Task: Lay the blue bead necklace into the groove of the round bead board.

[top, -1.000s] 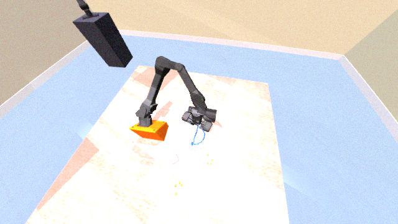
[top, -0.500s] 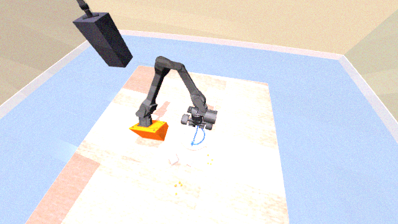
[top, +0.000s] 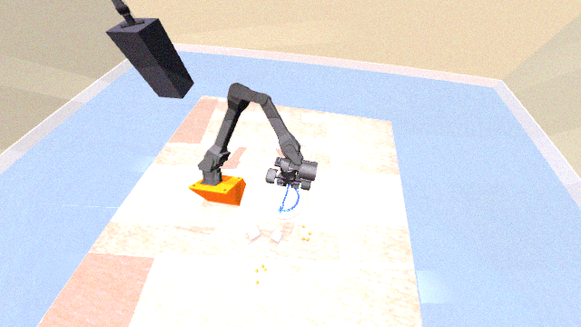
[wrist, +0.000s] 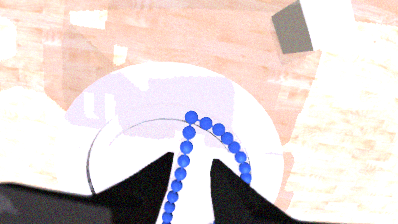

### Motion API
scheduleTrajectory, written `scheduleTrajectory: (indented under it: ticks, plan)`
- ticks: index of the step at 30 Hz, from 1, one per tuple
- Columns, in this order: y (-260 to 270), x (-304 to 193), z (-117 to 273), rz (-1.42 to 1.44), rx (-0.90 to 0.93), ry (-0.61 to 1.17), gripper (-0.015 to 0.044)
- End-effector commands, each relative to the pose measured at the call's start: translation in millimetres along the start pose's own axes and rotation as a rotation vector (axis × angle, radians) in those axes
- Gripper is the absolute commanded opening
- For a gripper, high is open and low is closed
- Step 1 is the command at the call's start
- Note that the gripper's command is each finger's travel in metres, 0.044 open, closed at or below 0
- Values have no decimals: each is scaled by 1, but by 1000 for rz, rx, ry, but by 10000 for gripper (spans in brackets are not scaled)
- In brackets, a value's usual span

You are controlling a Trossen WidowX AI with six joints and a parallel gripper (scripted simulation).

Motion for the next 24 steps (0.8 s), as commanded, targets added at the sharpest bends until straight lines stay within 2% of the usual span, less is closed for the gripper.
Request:
scheduleTrajectory:
  ticks: [1,17,21,24]
  plan:
    - [2,-1,-8,-10,6,-1,120]
    - [4,-2,-25,-13,9,-1,120]
    - [2,-1,-22,-4,6,2,15]
    - [2,-1,-22,-4,6,2,0]
Point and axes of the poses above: the point midway between the two fingers, 35 mm back from their tips, its own z axis back along the fingers, its own y axis across the jaws, x = y × z, the point moved 10 cm from there along z, back along the fingers, and after that the axes turned 4 degrees about -z, right-handed, at the moved point
